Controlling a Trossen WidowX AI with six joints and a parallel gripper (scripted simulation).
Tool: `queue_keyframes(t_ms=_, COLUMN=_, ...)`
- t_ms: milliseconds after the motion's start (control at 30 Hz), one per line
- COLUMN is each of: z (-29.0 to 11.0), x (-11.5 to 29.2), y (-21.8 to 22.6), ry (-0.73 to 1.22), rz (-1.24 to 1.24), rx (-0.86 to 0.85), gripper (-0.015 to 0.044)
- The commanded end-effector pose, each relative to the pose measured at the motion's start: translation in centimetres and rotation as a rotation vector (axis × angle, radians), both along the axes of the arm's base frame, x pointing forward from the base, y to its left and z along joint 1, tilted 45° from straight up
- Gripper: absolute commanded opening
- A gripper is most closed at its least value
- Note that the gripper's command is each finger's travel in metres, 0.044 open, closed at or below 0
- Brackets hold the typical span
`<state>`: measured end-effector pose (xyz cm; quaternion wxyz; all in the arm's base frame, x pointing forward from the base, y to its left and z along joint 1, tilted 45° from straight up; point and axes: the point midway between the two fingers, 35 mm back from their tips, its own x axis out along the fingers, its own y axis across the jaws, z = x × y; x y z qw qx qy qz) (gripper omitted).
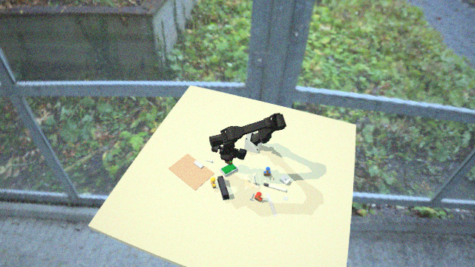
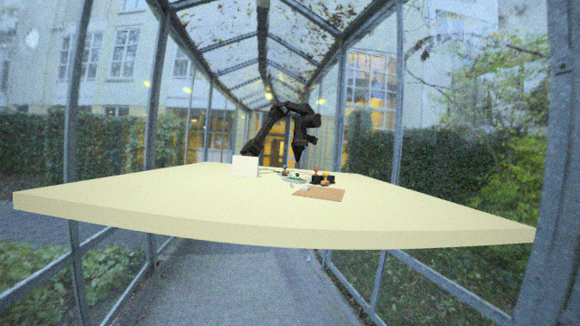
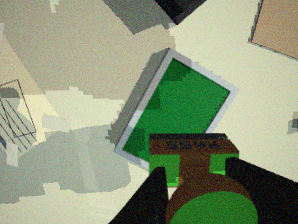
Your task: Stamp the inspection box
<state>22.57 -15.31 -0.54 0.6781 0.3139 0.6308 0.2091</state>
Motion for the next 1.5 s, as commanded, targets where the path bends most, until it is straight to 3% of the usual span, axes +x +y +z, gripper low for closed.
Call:
queue_keyframes(t_ms=0, z=-0.2, x=-0.2, y=0.3, ry=-0.001, rz=0.005, rx=-0.002, gripper=0.0000)
queue_keyframes(t_ms=1467, z=-2.3, x=0.3, y=2.2, ry=-0.001, rz=0.004, rx=-0.002, gripper=0.0000)
